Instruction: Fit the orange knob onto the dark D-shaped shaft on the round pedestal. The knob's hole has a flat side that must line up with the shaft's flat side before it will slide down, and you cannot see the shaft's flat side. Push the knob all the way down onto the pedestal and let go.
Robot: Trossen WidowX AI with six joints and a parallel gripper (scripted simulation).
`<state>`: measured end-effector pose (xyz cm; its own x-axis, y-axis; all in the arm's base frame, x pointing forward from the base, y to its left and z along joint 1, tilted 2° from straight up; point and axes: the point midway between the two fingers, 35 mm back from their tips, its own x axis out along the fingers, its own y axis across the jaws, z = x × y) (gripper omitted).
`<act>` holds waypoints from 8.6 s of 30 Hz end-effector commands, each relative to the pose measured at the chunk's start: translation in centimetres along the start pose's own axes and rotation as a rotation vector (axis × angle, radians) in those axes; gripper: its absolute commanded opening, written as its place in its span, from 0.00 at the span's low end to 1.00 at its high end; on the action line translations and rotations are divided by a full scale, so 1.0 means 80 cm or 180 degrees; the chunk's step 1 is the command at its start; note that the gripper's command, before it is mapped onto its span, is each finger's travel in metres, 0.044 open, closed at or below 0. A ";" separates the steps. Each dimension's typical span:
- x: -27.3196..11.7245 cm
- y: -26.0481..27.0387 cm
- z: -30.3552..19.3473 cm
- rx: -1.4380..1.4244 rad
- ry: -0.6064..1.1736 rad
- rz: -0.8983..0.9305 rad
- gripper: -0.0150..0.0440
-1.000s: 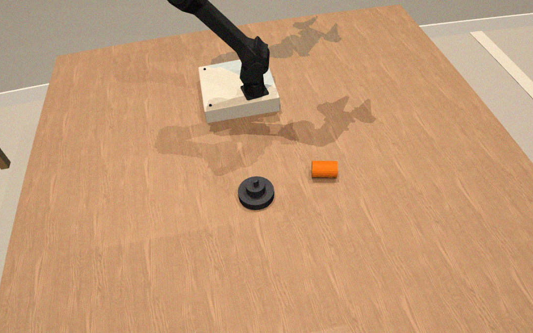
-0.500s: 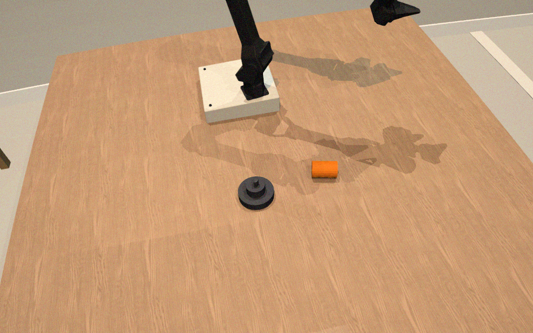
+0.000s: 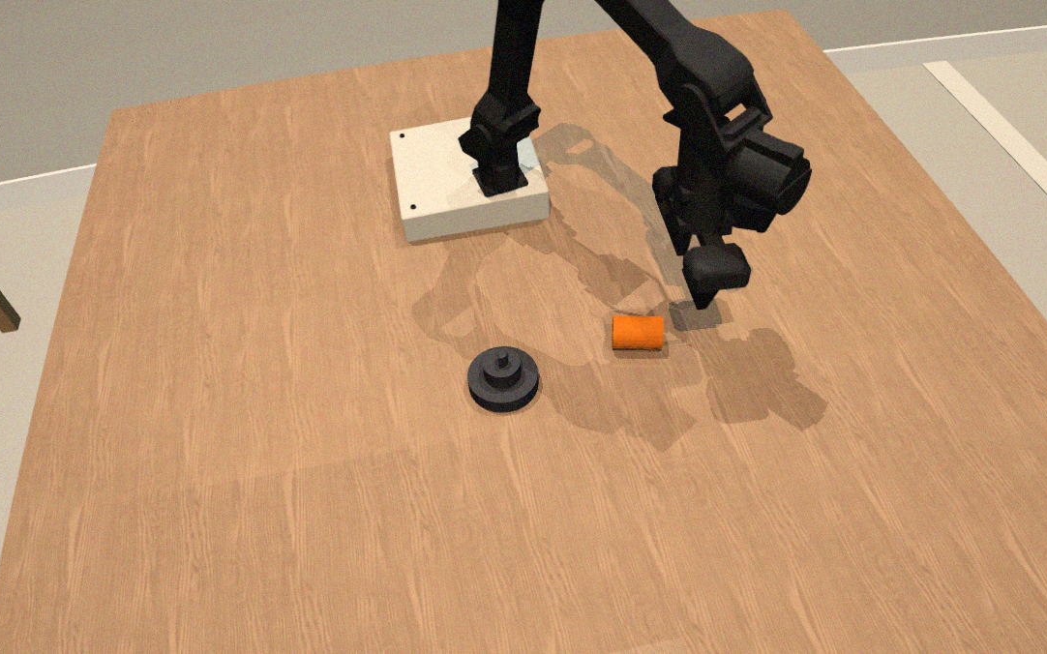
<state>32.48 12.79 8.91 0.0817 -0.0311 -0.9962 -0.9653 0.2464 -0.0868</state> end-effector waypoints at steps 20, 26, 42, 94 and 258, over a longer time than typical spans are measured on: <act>0.067 -0.005 -0.056 0.0511 0.0585 0.0224 1.00; 0.079 -0.005 -0.056 0.0511 0.0585 0.0224 1.00; 0.111 -0.003 -0.056 0.0511 0.0586 0.0224 1.00; 0.096 0.000 -0.080 0.0546 -0.0555 0.0133 0.56; 0.011 0.006 -0.145 0.4768 0.0168 0.0116 1.00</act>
<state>29.39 1.77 9.21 0.0344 -0.0252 -0.9991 0.1734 0.9847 -0.0189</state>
